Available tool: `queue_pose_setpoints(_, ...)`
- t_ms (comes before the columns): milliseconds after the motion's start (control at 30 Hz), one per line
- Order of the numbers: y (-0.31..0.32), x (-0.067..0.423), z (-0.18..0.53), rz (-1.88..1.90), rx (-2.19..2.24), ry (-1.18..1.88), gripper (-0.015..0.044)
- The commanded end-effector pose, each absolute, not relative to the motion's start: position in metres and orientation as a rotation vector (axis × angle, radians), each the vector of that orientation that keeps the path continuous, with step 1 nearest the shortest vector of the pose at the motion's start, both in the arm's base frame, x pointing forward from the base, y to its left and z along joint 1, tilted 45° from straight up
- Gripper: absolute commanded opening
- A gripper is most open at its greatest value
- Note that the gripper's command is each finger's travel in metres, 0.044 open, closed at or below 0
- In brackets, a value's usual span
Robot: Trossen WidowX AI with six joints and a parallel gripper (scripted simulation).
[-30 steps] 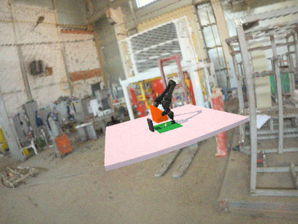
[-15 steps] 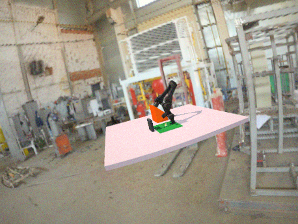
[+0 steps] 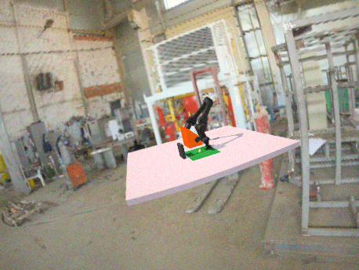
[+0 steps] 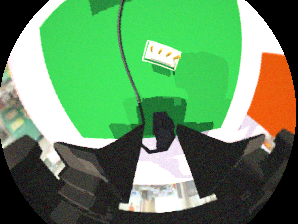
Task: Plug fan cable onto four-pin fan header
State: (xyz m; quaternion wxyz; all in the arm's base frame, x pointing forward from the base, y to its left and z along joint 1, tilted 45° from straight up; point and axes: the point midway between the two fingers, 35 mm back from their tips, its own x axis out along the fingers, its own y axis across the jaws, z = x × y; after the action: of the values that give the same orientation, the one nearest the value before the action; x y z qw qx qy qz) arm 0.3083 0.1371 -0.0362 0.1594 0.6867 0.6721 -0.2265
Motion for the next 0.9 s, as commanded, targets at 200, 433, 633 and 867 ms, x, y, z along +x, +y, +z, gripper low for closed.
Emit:
queue_pose_setpoints(200,0.137,0.308,-0.036,-0.646,1.961,1.921,0.013)
queue_pose_setpoints(433,0.137,0.308,-0.036,-0.646,1.961,1.921,0.0083)
queue_pose_setpoints(633,0.129,0.31,-0.03,-0.65,1.961,1.918,0.0)
queue_pose_setpoints(867,0.114,0.313,-0.017,-0.655,1.959,1.913,0.0)
